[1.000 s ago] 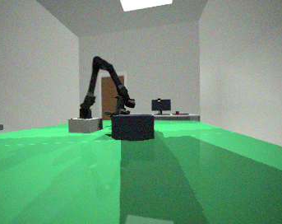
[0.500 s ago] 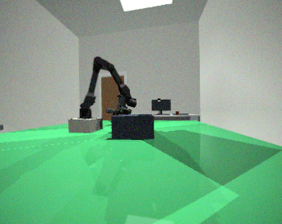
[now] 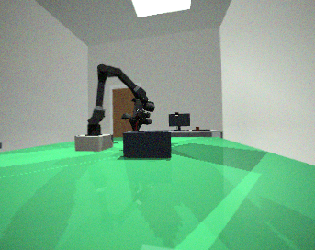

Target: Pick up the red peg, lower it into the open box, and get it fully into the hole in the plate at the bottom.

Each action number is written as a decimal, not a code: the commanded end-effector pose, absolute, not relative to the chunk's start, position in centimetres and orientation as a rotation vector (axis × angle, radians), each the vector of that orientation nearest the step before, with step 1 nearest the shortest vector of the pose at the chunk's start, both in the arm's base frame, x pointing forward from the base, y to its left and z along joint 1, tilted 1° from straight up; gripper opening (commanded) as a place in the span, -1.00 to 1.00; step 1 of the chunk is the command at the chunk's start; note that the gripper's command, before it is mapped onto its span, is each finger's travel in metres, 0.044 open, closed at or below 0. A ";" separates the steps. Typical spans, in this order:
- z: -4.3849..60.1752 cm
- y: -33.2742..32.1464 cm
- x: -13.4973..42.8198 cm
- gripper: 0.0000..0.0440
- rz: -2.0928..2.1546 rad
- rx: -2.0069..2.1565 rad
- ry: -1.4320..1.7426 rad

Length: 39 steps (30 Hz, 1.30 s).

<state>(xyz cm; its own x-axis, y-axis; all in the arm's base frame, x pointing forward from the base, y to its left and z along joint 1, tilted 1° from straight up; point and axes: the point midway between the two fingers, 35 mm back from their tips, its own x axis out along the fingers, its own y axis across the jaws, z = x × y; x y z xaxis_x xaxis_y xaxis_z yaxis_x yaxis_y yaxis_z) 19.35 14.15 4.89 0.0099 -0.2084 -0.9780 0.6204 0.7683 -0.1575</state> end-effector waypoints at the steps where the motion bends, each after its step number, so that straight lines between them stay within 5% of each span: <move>1: 7.0 13.8 20.6 -1.00 -0.679 0.386 1.378; 39: 8.6 1.4 33.0 -1.00 -0.840 0.590 1.204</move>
